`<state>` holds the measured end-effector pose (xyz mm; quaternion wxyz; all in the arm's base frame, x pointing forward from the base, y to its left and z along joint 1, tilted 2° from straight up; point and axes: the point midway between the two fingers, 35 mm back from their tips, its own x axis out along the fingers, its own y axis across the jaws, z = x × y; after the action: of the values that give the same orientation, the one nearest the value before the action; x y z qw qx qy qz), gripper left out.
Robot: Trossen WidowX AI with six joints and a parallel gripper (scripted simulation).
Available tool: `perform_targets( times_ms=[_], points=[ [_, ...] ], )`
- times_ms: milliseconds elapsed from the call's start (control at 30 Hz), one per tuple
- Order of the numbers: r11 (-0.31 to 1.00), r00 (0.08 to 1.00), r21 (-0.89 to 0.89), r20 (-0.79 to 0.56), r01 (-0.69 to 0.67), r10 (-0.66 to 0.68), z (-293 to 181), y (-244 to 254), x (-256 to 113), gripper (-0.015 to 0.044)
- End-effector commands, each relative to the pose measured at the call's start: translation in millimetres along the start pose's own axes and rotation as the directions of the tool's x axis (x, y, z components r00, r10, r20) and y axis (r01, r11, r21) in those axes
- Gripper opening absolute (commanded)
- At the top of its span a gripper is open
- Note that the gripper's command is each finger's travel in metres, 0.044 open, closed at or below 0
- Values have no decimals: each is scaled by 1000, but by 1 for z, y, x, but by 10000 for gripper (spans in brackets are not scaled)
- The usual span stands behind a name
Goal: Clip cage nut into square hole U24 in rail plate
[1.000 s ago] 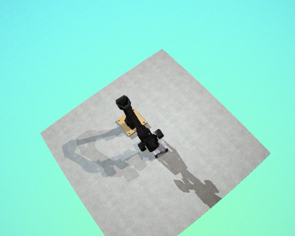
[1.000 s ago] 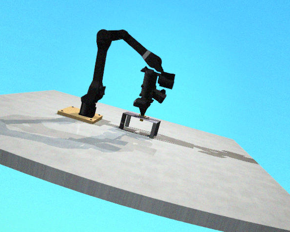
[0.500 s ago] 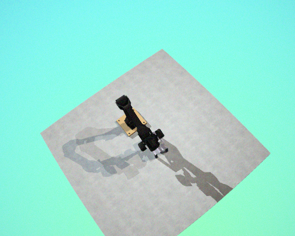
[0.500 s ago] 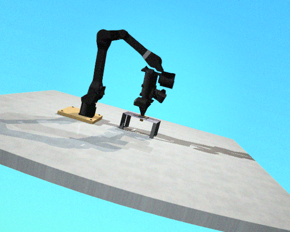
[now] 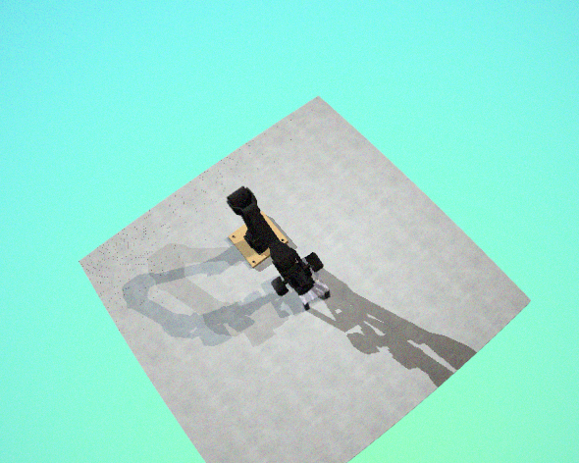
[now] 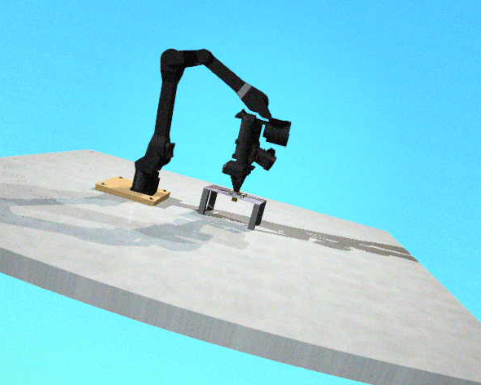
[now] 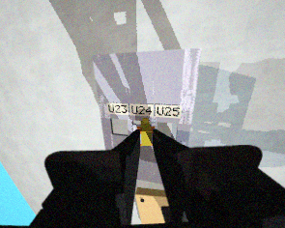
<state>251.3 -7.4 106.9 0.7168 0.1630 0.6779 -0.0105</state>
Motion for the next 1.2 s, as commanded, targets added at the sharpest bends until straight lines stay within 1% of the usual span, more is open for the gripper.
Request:
perform_targets(
  times_ms=[0,1167],
  points=[
    [1000,1000,4,4,8,-8,0,0,-1,37],
    [997,997,5,3,82,-82,0,4,0,37]
  ],
)
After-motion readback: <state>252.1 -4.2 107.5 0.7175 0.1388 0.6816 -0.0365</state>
